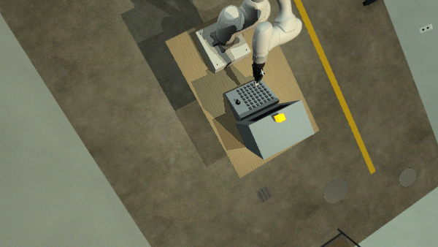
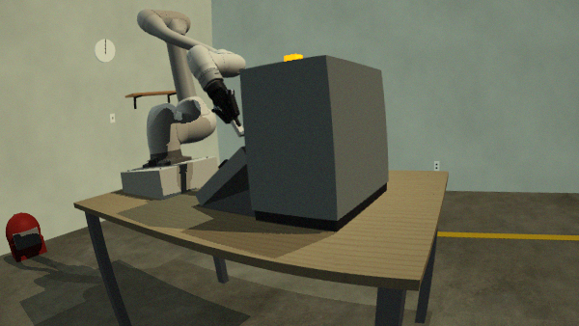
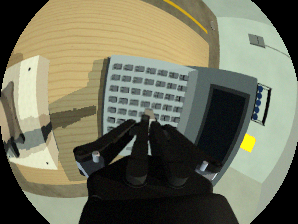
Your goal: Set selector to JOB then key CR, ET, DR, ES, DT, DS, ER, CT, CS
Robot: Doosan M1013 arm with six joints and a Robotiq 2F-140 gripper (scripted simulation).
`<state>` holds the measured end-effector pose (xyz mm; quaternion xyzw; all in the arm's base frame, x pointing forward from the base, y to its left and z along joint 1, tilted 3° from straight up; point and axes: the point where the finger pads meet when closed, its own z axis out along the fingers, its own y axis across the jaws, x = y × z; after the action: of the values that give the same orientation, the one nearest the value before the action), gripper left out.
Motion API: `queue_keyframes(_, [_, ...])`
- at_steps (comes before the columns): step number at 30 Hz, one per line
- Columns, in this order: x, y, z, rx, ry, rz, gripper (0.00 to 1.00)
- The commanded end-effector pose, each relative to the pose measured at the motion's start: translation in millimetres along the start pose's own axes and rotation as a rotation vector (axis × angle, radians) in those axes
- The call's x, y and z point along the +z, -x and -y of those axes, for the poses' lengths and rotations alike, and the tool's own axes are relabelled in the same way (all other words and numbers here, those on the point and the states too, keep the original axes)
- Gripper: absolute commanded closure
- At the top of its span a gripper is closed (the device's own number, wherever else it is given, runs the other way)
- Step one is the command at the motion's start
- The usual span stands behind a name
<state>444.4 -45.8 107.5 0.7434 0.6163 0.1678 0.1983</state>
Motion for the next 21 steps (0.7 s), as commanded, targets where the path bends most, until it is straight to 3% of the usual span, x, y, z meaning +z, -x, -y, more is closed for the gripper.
queue_keyframes(1, [0,0,0,0.0,0.0,0.0,1.0])
queue_keyframes(11, [1,0,0,0.0,0.0,0.0,1.0])
queue_keyframes(18, [48,0,0,0.0,0.0,0.0,1.0])
queue_keyframes(21, [56,0,0,0.0,0.0,0.0,1.0])
